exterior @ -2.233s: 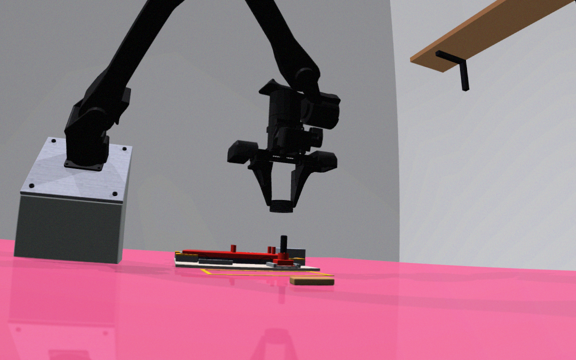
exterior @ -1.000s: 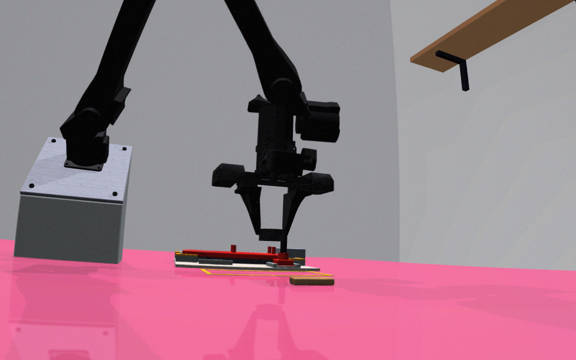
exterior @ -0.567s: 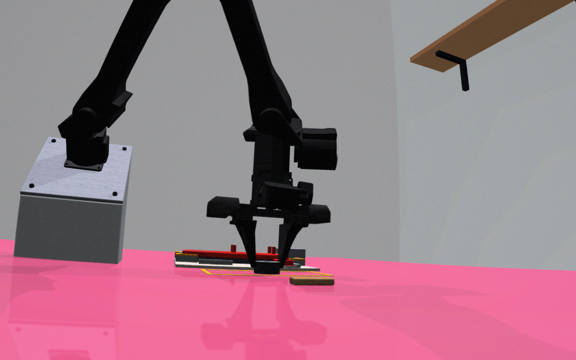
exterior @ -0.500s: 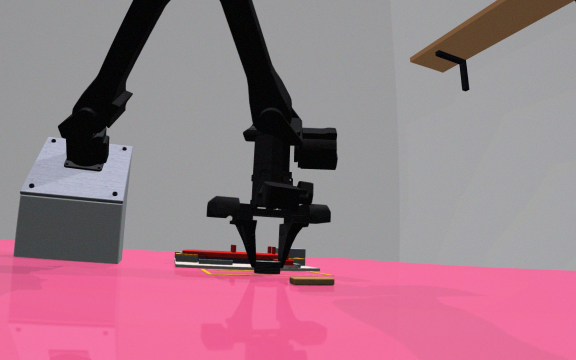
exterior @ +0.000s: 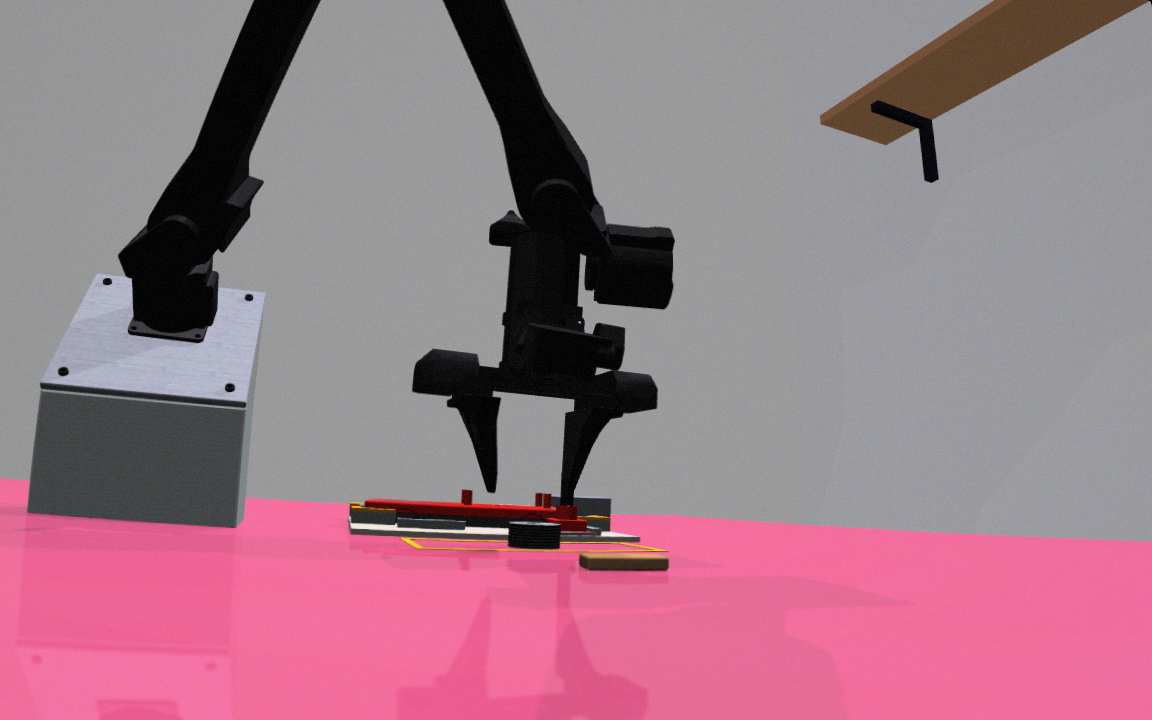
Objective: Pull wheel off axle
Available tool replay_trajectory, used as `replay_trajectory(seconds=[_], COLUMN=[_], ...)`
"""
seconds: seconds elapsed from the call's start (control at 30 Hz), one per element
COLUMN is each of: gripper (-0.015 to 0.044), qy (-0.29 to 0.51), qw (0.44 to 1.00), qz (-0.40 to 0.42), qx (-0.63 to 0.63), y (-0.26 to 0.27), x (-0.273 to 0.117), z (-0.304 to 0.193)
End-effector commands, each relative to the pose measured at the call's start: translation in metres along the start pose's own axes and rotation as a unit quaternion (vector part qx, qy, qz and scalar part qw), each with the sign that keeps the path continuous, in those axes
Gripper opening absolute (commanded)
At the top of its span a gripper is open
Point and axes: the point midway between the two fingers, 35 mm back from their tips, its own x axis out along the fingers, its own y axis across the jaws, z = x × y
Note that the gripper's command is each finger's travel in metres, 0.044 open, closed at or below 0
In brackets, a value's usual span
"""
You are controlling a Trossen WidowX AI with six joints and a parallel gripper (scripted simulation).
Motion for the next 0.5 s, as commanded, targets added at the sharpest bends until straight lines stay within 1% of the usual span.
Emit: replay_trajectory(seconds=[0.0,0.07,0.1,0.23,0.27,0.37,0.47], gripper=[0.03,0.03,0.0326,0.0431,0.044,0.044,0.044], qy=[-0.003,-0.003,-0.001,0.003,0.003,0.0,-0.001], qw=[1.0,1.0,1.0,1.0,1.0,1.0,1.0], qz=[0.007,0.007,0.01,0.008,0.007,0.005,0.005], qx=[0.004,0.004,0.002,0.002,0.002,0.002,0.002], y=[0.002,0.002,0.003,-0.03,-0.041,-0.072,-0.079], x=[-0.029,-0.029,-0.021,-0.048,-0.055,-0.071,-0.074], z=[0.003,0.003,0.0,-0.02,-0.024,-0.035,-0.037])
